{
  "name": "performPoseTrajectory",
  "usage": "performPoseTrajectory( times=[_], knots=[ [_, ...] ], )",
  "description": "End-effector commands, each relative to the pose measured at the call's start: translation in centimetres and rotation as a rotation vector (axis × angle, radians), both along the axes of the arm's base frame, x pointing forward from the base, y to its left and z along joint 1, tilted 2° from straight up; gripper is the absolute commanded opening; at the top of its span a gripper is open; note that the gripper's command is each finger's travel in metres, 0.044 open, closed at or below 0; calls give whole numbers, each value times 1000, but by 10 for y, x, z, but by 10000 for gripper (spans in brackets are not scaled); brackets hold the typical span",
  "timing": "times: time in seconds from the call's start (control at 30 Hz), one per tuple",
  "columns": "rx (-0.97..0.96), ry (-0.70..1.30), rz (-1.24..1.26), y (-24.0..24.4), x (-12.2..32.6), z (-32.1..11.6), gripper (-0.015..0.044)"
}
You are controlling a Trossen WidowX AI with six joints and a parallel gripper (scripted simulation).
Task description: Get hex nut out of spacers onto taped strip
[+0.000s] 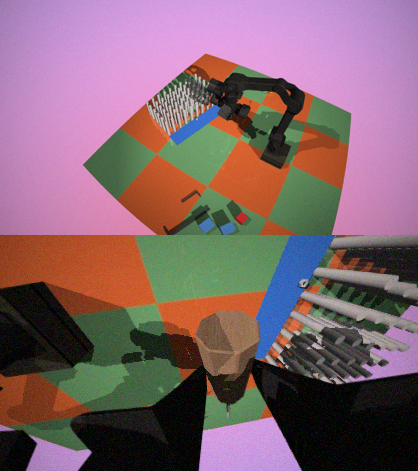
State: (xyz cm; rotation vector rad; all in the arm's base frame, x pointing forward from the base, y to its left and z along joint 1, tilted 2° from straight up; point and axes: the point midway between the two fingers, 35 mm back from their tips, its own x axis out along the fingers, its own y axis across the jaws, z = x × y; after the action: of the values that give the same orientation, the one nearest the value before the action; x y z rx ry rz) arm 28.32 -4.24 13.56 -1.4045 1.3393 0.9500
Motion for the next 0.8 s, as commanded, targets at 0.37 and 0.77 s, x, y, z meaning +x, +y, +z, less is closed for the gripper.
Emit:
performPoseTrajectory(
  times=[0.37, 0.77],
  knots=[
    [54, -61, -432, -51, -1, 3, 0],
    [140, -107, -795, -86, -1, 4, 0]
  ],
)
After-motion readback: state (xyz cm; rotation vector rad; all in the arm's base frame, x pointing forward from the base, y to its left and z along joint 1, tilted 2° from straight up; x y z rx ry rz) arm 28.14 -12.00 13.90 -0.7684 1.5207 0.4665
